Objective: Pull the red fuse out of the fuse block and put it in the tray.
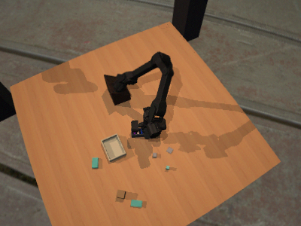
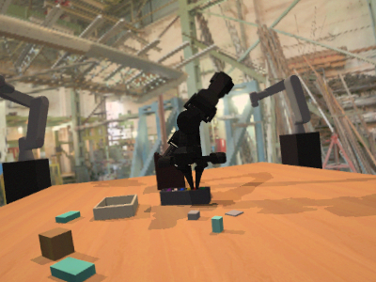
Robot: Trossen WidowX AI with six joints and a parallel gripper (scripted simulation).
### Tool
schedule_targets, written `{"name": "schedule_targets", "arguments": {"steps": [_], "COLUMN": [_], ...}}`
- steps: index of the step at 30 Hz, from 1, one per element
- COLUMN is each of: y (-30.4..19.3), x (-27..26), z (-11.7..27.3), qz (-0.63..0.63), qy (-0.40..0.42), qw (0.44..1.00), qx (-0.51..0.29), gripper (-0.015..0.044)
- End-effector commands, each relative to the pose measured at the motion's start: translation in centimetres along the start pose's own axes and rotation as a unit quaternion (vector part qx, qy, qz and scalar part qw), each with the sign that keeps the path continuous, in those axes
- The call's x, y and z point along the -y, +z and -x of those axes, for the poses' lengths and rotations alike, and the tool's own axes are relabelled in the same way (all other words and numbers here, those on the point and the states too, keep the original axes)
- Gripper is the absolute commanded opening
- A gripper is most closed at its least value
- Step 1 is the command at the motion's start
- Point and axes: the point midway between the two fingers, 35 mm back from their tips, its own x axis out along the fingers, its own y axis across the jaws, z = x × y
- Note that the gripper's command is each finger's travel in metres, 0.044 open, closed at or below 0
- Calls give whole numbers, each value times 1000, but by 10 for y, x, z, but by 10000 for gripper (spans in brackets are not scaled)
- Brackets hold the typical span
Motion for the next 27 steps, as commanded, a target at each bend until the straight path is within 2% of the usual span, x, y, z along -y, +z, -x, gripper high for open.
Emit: {"name": "schedule_targets", "arguments": {"steps": [1,27], "y": [0,1], "x": [0,0], "z": [2,15], "qz": [0,-1], "qy": [0,1], "qw": [1000,1000], "qx": [0,0], "gripper": [0,0]}}
